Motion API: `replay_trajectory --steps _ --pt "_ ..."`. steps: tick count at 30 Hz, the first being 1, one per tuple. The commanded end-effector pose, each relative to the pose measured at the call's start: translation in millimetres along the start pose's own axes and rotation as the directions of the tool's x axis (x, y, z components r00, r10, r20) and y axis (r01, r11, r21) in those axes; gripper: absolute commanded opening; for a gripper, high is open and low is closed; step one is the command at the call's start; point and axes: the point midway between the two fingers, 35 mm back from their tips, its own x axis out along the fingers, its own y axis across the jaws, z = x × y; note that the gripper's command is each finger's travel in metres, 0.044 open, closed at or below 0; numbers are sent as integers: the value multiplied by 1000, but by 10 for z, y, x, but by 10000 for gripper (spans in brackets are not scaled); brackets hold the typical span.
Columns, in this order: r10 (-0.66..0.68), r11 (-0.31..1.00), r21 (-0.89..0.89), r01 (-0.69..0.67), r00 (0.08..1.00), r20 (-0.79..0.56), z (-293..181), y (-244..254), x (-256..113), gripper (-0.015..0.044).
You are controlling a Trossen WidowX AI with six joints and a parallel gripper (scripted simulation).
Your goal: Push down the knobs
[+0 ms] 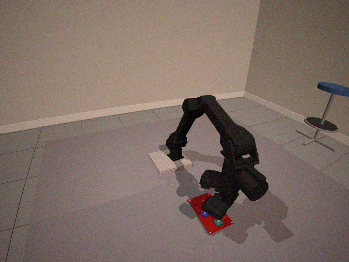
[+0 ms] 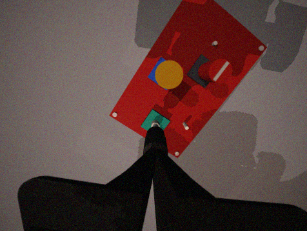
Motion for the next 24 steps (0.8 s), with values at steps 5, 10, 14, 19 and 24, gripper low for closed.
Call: replay_trajectory --steps 5,10,14,19,24 --pt "-1 1000 6 1 1000 5 4 -2 94 0" --pt "-1 1000 6 1 1000 5 4 -2 112 0" --pt "-1 1000 6 1 1000 5 4 -2 114 0" --pt "-1 1000 6 1 1000 5 5 -2 156 0" --pt "-1 1000 6 1 1000 5 5 -2 185 0"
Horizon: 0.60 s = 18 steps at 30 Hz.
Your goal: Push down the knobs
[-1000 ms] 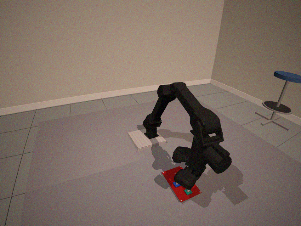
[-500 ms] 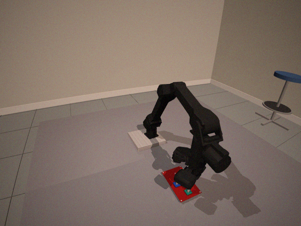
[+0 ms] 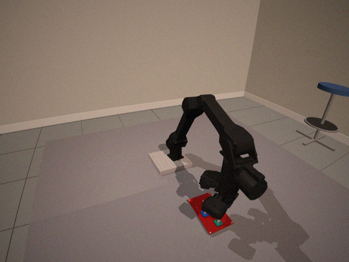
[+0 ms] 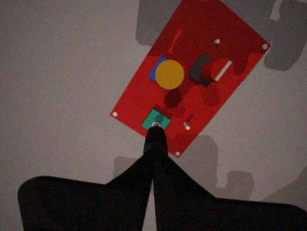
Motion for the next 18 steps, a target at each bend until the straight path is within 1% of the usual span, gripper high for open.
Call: replay_trajectory --steps 1,18 --pt "-7 1000 6 7 1000 15 -1 1 142 0" --pt "-7 1000 6 7 1000 15 0 0 215 0"
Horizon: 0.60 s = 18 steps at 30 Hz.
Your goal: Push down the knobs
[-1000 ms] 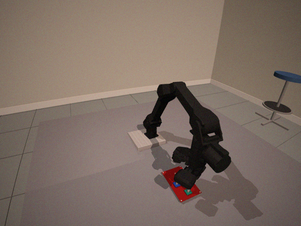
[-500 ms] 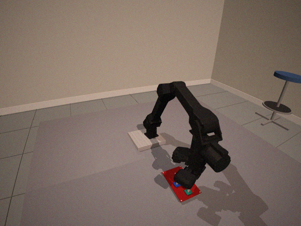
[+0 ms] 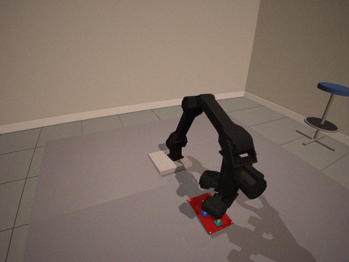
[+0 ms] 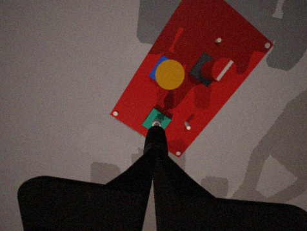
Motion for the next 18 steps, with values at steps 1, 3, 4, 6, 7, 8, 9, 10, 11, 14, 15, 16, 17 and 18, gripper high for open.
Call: replay_trajectory --steps 1,3,4,6,7,8,9,10,11,14,15,16,17,18 --pt "-12 1000 6 12 1000 23 -4 2 193 0" --pt "-12 1000 6 12 1000 23 -4 2 200 0" --pt "-12 1000 6 12 1000 23 -4 2 207 0" --pt "-12 1000 6 12 1000 23 -3 1 226 0" --pt "-12 1000 6 12 1000 23 -3 1 237 0" --pt "-12 1000 6 12 1000 23 -3 1 248 0" --pt "-12 1000 6 12 1000 23 -3 1 258 0" --pt "-12 1000 6 12 1000 23 -2 1 264 0" --pt "-12 1000 6 12 1000 23 -2 1 266 0" --pt "-12 1000 6 12 1000 23 -2 1 266 0" --pt "-12 1000 6 12 1000 23 -2 1 266 0" --pt "-12 1000 6 12 1000 23 -2 1 266 0" --pt "-12 1000 6 12 1000 23 -2 1 268 0" --pt "-12 1000 6 12 1000 23 -2 1 273 0"
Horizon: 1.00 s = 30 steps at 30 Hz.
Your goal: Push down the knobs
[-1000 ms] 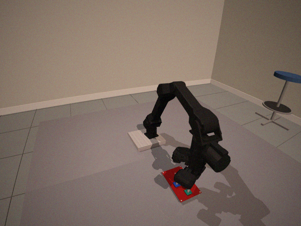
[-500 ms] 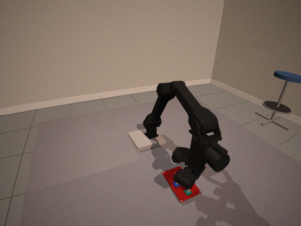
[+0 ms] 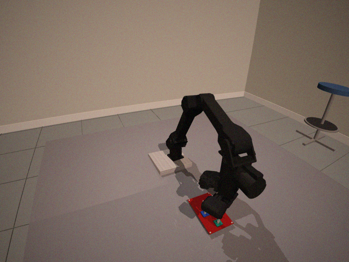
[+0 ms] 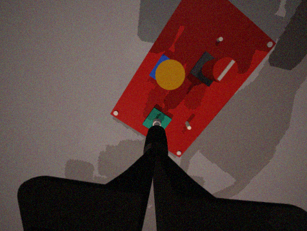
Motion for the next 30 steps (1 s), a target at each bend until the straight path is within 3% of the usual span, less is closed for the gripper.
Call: replay_trajectory --steps 1,30 --pt "-15 1000 6 15 999 29 -7 3 252 0" --pt "-15 1000 6 15 999 29 -2 1 390 0"
